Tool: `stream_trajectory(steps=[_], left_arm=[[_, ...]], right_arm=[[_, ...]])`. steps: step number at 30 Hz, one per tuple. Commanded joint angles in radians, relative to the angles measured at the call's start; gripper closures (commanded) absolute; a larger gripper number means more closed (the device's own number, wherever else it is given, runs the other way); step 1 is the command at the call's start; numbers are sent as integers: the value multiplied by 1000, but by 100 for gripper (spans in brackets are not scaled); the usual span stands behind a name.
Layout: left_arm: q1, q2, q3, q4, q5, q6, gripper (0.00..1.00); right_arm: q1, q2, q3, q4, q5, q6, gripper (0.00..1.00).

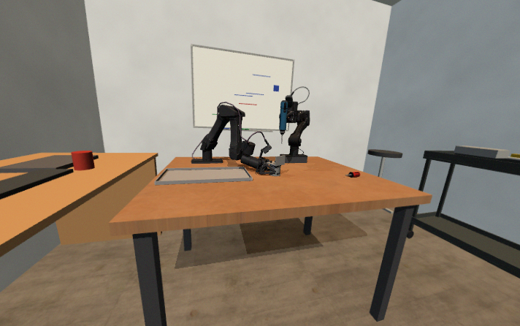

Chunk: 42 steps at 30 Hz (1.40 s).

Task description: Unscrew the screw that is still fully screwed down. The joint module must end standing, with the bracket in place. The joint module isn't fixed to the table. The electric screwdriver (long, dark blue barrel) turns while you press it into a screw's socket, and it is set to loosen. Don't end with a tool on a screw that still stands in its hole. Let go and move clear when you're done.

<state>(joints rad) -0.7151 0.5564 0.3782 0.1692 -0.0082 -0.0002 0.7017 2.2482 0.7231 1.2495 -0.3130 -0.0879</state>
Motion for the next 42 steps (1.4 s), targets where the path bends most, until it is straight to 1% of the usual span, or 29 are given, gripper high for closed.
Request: stream_trajectory(steps=[1, 6, 10, 12, 17, 26, 29, 34, 42], left_arm=[[0, -29, 14, 119, 6, 5, 58], [-1, -37, 19, 122, 7, 5, 58], [-3, -37, -3, 126, 5, 5, 58], [-3, -42, 15, 125, 5, 5, 58], [-3, -38, 17, 124, 5, 5, 58], [-5, -42, -11, 124, 5, 5, 58], [-5, -52, 11, 122, 5, 5, 58], [-5, -39, 11, 120, 5, 5, 58], [-6, -51, 10, 116, 5, 5, 58]], right_arm=[[5, 11, -17, -20, -4, 6, 41], [5, 11, -17, -20, -4, 6, 41], [5, 11, -17, -20, -4, 6, 41], [5, 11, -17, -20, -4, 6, 41], [5, 11, -17, -20, -4, 6, 41], [5, 11, -17, -20, -4, 6, 41], [5, 11, -17, -20, -4, 6, 41], [5, 11, -17, -20, -4, 6, 41], [5, 11, -17, -20, -4, 6, 41]])
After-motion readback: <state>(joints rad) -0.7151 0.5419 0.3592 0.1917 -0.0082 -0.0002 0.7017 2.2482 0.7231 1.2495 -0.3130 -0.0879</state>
